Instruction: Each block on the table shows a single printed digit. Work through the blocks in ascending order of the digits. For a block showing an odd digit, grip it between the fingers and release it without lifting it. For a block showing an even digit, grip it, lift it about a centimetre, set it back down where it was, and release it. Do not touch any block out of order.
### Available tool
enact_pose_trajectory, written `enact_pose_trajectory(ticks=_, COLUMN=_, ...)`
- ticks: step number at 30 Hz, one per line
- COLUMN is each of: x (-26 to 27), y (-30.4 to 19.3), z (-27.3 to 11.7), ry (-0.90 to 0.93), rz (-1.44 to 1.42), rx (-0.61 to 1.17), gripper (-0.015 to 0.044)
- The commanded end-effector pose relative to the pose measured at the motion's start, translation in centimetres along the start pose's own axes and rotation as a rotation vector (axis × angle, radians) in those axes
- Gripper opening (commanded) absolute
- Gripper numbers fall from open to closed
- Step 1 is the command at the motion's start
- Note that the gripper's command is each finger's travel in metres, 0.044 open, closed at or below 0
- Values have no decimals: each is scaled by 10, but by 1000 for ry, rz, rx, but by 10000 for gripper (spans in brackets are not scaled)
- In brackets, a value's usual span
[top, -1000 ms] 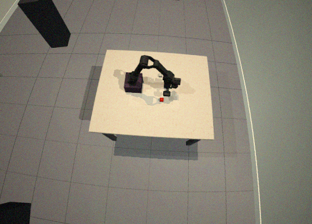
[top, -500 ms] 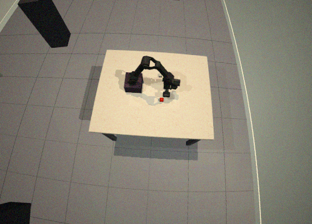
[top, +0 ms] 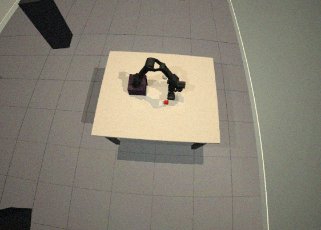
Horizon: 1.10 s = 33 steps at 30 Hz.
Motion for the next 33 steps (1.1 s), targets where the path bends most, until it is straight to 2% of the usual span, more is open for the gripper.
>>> enact_pose_trajectory(ticks=1, x=0, y=0, z=1, ry=-1, rz=-4, rx=-1, gripper=120)
enact_pose_trajectory(ticks=33, x=0, y=0, z=-14, ry=-1, rz=-4, rx=-2, gripper=120)
Point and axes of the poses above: the point midway between the two fingers, 35 mm back from their tips, its own z axis out along the fingers, its own x axis across the jaws, y = z × x, the point moved 4 cm from there along -z, back along the fingers, and after that the axes turned 9 degrees about z, right-handed, at the moved point
